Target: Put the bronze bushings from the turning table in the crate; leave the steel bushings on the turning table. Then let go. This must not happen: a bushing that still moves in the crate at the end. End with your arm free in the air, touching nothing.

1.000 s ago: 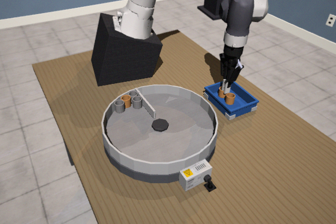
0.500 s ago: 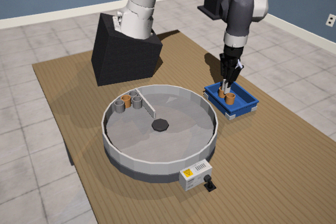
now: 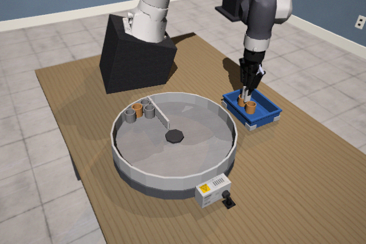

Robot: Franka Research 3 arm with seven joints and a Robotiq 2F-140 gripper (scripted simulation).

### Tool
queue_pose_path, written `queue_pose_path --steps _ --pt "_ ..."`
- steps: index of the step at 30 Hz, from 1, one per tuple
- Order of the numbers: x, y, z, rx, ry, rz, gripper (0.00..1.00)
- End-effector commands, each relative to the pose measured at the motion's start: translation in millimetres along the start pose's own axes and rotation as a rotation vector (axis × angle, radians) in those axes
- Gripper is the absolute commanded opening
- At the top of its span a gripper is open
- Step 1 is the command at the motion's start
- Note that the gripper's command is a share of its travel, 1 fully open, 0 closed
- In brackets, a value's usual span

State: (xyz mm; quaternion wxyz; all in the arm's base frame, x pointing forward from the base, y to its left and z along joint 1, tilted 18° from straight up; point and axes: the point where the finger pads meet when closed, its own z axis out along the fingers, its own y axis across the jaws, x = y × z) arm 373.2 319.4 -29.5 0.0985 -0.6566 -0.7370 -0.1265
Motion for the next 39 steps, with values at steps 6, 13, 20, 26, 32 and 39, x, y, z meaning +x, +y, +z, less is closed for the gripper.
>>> queue_pose_path --steps 6,13,20,26,32,39 --pt "0.1 1.0 -0.1 -0.003 0.000 -0.003 0.10" --pt "0.1 1.0 -0.1 -0.003 0.000 -0.003 0.10" --pt "0.1 1.0 -0.1 -0.003 0.000 -0.003 0.10" --pt "0.1 1.0 -0.1 -0.003 0.000 -0.003 0.10" --pt "0.1 1.0 -0.1 -0.003 0.000 -0.003 0.10" --pt "0.1 1.0 -0.1 -0.003 0.000 -0.003 0.10"
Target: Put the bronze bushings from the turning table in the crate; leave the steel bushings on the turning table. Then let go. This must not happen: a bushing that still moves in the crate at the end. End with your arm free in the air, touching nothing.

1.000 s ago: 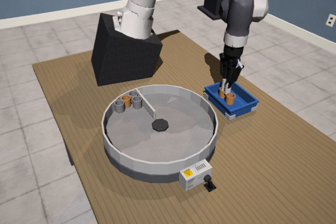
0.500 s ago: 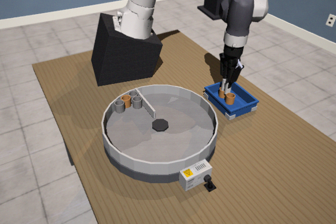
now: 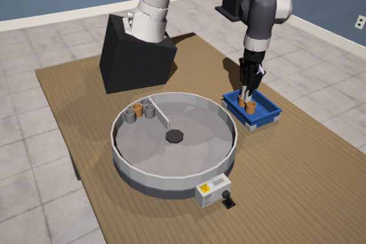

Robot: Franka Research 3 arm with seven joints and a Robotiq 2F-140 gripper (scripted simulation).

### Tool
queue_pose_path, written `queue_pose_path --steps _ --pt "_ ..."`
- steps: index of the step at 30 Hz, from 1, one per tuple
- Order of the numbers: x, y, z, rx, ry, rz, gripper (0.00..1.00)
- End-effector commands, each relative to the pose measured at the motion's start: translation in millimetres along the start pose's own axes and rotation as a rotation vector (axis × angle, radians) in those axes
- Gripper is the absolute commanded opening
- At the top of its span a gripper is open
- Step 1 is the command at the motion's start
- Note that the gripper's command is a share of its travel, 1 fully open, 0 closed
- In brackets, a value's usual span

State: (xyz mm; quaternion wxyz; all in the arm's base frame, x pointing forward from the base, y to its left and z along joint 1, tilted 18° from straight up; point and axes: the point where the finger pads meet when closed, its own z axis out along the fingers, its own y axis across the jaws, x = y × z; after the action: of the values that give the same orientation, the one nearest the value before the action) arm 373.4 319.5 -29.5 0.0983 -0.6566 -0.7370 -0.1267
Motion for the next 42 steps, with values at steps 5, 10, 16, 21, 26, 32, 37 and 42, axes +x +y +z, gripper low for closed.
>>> queue_pose_path --steps 5,10,16,21,26,32,37,42 --pt "0.1 0.8 -4.0 -0.002 0.000 -0.003 0.10" --pt "0.1 0.7 -11.4 -0.002 0.000 -0.003 0.10" --pt "0.2 0.5 -36.2 -0.002 0.000 -0.003 0.10" --pt "0.2 0.4 -59.7 -0.002 0.000 -0.003 0.10" --pt "0.2 0.3 -71.4 -0.002 0.000 -0.003 0.10" --pt "0.2 0.2 -84.2 -0.002 0.000 -0.003 0.10" --pt "0.2 0.2 -85.5 -0.002 0.000 -0.003 0.10" --pt "0.2 0.2 -85.5 -0.002 0.000 -0.003 0.10"
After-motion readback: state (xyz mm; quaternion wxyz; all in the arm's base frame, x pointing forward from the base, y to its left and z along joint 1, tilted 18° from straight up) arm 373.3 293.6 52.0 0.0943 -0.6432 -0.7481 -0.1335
